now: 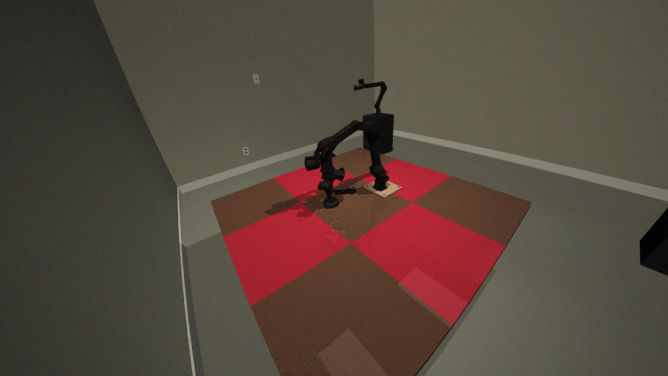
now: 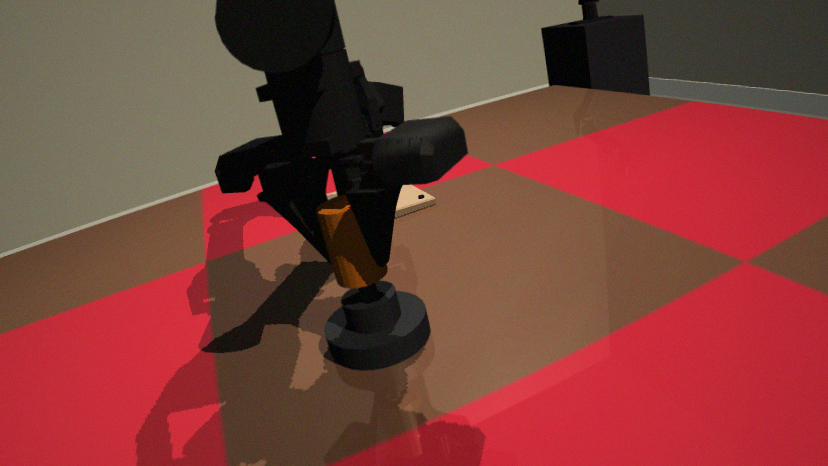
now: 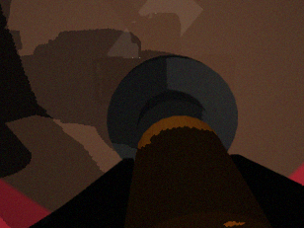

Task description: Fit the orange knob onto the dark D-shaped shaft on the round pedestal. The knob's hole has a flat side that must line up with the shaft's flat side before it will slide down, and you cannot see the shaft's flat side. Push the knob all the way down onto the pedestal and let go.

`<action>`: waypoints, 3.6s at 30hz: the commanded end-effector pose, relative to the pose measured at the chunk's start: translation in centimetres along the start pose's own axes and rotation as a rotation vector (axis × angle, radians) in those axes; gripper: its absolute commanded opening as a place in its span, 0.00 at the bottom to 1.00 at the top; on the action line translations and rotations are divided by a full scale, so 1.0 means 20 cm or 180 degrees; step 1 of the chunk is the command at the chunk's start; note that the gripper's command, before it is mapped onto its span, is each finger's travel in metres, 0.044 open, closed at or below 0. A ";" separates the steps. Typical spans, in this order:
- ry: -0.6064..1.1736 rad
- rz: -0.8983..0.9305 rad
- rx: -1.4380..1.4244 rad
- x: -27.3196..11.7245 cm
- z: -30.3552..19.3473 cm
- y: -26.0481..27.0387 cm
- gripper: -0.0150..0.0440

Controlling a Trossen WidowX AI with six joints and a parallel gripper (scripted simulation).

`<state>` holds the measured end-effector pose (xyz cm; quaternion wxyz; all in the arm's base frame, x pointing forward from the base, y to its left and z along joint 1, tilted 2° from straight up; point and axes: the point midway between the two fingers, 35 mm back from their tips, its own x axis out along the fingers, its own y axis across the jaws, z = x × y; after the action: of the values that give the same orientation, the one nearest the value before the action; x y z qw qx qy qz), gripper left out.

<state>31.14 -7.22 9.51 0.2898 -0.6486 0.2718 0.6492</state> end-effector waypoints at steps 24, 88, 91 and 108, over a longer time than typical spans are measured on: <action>0.0010 -0.0002 -0.0686 -0.01 -0.01 0.00 0.25; 0.0010 -0.0001 -0.1353 0.00 0.00 0.01 0.25; 0.0010 -0.0001 -0.1353 0.00 0.00 0.00 0.25; 0.0011 -0.0001 -0.1353 -0.02 -0.01 -0.01 0.25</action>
<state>31.13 -7.24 9.54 0.1486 -0.6942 0.1309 0.6920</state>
